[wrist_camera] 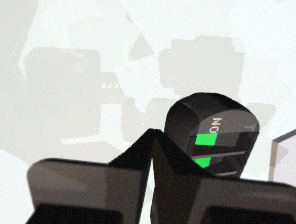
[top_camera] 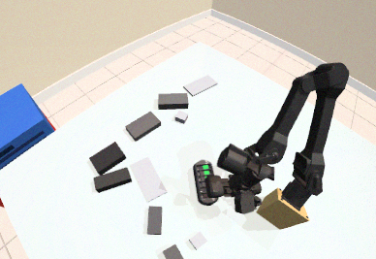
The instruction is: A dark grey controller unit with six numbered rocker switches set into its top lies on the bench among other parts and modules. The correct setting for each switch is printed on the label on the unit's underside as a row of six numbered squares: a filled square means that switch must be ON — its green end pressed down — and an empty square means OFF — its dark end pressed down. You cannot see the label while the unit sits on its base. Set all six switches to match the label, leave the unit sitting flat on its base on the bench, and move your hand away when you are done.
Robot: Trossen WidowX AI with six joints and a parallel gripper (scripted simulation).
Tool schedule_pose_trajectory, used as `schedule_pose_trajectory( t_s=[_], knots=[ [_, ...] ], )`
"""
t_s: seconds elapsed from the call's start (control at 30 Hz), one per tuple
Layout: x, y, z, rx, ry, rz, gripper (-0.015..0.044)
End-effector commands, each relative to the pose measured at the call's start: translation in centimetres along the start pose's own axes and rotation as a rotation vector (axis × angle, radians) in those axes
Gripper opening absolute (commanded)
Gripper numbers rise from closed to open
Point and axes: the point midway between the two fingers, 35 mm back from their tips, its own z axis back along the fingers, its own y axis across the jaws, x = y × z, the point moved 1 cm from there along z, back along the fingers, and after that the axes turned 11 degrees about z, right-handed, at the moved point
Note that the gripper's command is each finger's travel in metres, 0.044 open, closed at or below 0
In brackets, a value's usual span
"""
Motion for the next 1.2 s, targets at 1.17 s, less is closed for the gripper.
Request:
schedule_pose_trajectory(
  t_s=[1.17],
  knots=[
    [0.2, 0.3, -2.4, 0.010, 0.005, 0.004, 0.0000]
  ],
)
